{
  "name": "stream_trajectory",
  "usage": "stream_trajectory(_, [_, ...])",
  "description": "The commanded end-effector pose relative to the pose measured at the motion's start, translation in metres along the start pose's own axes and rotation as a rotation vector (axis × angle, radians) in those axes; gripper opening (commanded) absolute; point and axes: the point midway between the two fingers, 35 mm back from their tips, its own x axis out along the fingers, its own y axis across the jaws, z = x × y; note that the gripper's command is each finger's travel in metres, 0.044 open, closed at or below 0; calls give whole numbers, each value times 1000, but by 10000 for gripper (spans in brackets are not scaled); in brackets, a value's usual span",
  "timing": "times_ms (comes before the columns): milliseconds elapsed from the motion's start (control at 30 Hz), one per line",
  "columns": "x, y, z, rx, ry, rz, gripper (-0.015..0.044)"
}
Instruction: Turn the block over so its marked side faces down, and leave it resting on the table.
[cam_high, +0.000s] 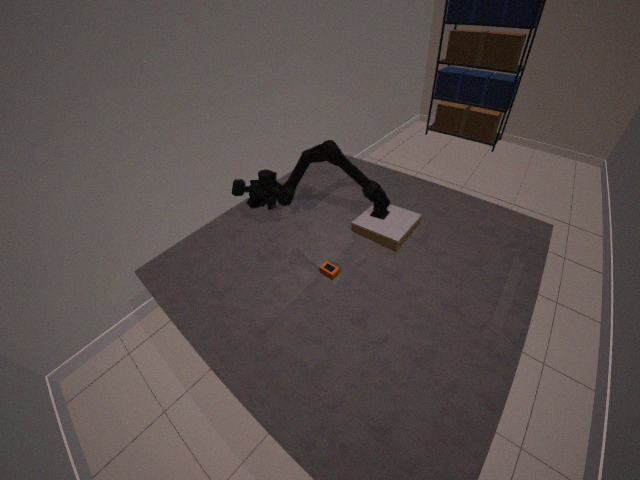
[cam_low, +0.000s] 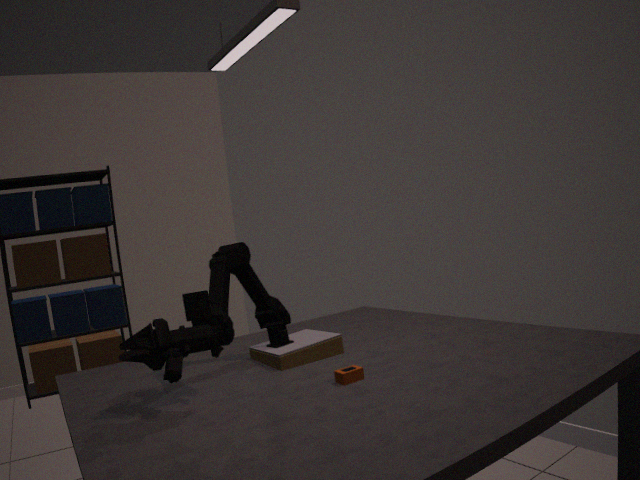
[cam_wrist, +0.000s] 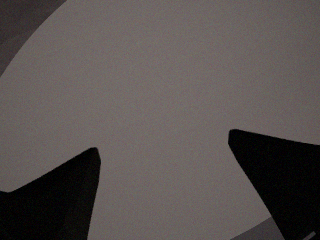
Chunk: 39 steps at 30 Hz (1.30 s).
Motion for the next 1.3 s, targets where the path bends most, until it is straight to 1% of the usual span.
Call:
stream_trajectory(0, [-1,-2,1,8,-8,-5,426])
stream_trajectory(33, [-5,-8,6,32,-33,-20,440])
stream_trajectory(133, [-30,-40,30,169,-188,-85,440])
stream_trajectory(233, [-64,-67,54,309,-368,-113,440])
stream_trajectory(400, [-113,-92,81,457,-587,-88,440])
stream_trajectory(567, [-161,-104,100,568,-771,-14,440])
stream_trajectory(767, [-220,-109,115,672,-962,130,440])
stream_trajectory(967, [-283,-103,122,748,-1112,338,440])
stream_trajectory(1133, [-333,-92,121,788,-1188,548,440])
stream_trajectory(1267, [-372,-80,115,804,-1209,731,440])
